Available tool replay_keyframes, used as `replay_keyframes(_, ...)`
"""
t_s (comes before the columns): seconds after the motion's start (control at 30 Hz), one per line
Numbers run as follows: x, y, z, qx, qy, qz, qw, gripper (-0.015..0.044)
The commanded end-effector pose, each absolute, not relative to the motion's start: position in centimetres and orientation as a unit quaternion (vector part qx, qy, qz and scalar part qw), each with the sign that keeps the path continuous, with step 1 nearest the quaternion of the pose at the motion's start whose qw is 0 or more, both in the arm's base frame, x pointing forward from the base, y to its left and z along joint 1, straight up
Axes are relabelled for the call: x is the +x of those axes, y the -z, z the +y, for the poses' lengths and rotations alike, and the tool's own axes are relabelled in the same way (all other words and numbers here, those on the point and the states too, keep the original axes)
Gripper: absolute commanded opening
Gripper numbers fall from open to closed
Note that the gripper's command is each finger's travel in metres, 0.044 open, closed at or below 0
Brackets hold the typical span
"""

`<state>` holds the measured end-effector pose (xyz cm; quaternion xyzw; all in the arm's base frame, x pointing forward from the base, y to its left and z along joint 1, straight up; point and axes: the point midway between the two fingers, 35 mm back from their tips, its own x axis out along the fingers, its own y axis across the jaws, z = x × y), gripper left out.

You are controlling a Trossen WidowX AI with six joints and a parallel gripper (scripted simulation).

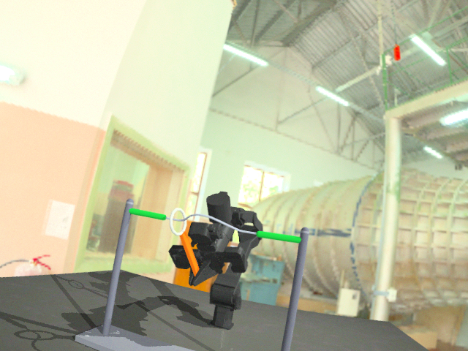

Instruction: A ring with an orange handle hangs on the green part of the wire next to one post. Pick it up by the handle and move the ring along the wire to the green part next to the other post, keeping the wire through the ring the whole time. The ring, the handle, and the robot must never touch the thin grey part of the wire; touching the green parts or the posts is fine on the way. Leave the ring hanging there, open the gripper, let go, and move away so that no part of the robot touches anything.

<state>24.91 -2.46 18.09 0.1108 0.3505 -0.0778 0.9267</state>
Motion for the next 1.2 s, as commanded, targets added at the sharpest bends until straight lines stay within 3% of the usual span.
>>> replay_keyframes(0.0,24.5,-19.0,-1.5,0.136,0.094,0.379,0.911,-0.015)
replay_keyframes(0.77,25.2,-24.2,5.1,0.312,0.19,0.484,0.795,-0.015)
replay_keyframes(1.17,25.6,-24.5,5.5,0.29,0.18,0.487,0.804,-0.015)
